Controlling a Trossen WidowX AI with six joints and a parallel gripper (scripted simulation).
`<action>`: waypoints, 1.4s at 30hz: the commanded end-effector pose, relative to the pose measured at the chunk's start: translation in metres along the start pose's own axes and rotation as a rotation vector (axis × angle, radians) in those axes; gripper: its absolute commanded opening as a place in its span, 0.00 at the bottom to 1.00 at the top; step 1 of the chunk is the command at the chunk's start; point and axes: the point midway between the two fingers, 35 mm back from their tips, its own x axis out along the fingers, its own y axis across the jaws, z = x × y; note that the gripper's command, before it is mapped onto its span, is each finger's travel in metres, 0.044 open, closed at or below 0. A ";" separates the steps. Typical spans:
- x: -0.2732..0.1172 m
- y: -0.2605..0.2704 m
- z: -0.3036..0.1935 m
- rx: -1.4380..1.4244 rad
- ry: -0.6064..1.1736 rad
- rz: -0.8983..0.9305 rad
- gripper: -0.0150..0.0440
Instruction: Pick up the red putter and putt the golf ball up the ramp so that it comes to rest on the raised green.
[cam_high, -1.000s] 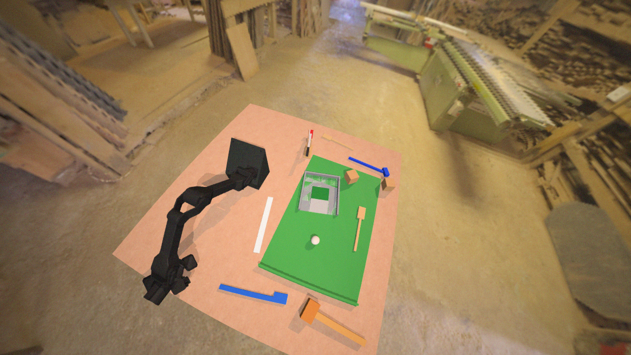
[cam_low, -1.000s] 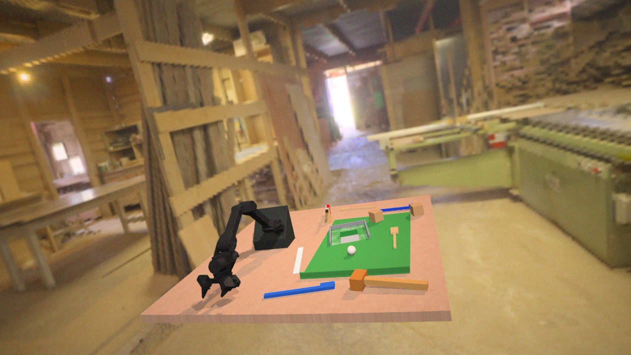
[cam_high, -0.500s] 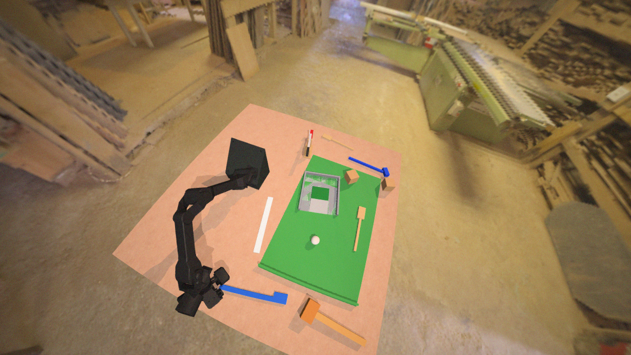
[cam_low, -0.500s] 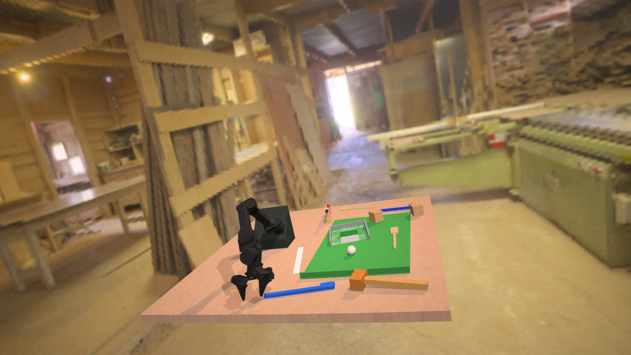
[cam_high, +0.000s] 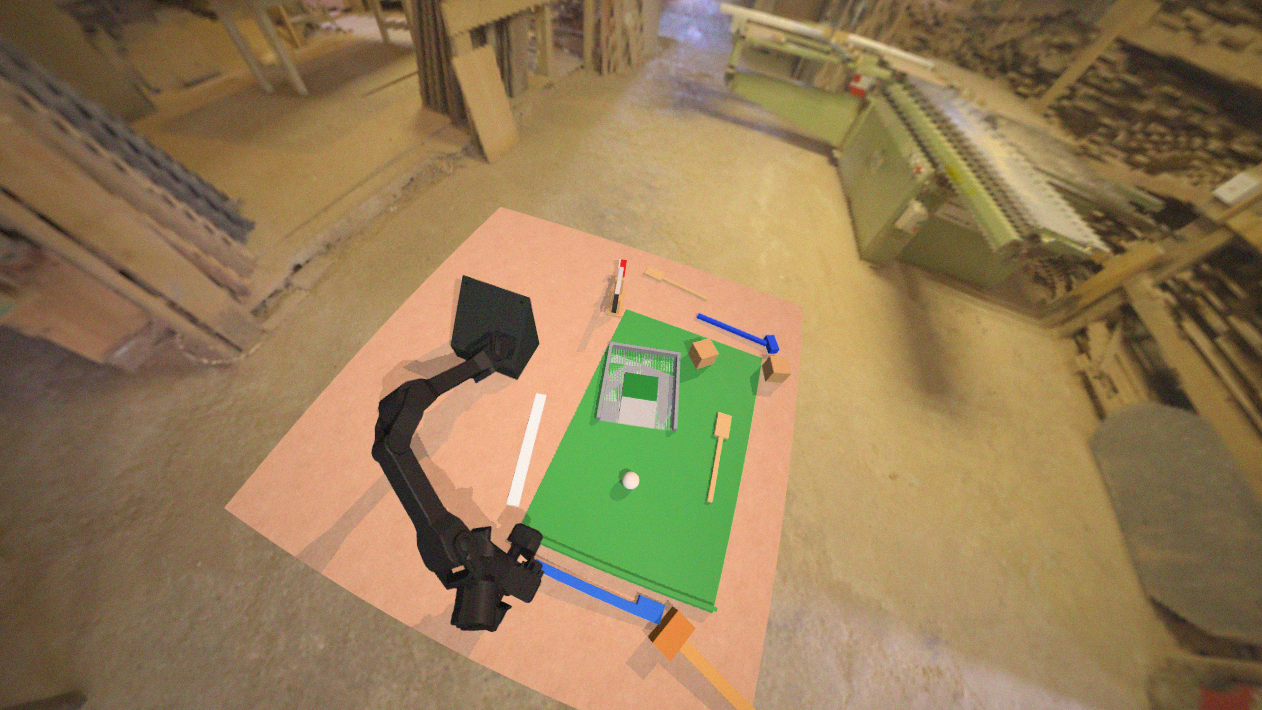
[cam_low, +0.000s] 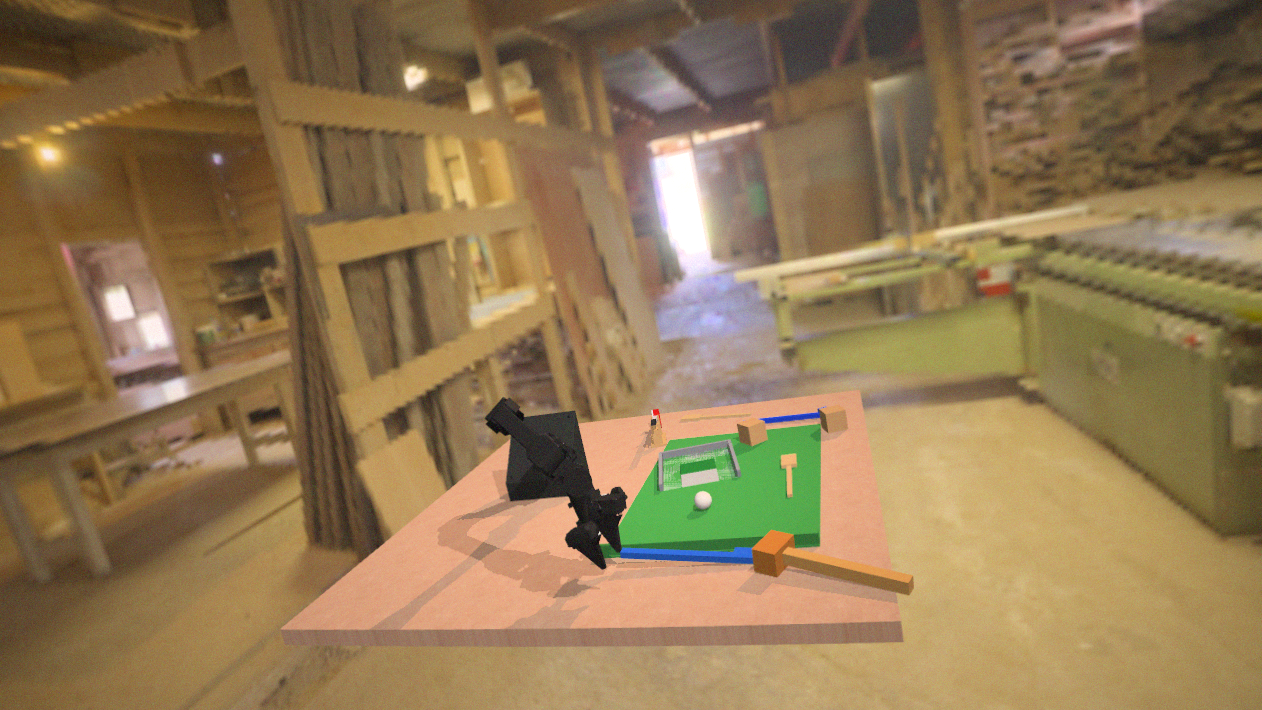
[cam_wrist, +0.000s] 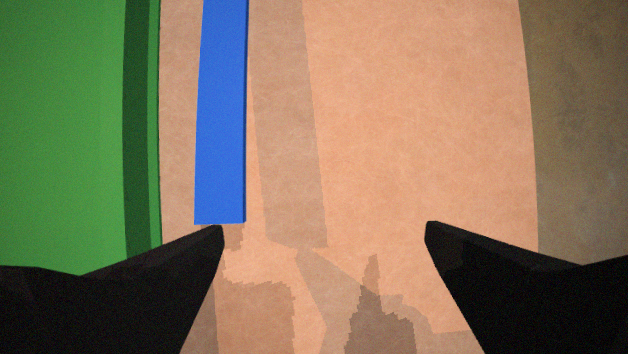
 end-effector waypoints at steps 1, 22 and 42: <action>-0.005 0.031 0.043 -0.098 -0.096 0.052 1.00; -0.057 0.358 0.192 -0.675 -0.230 0.534 1.00; -0.211 0.666 0.069 -1.500 -0.102 0.607 1.00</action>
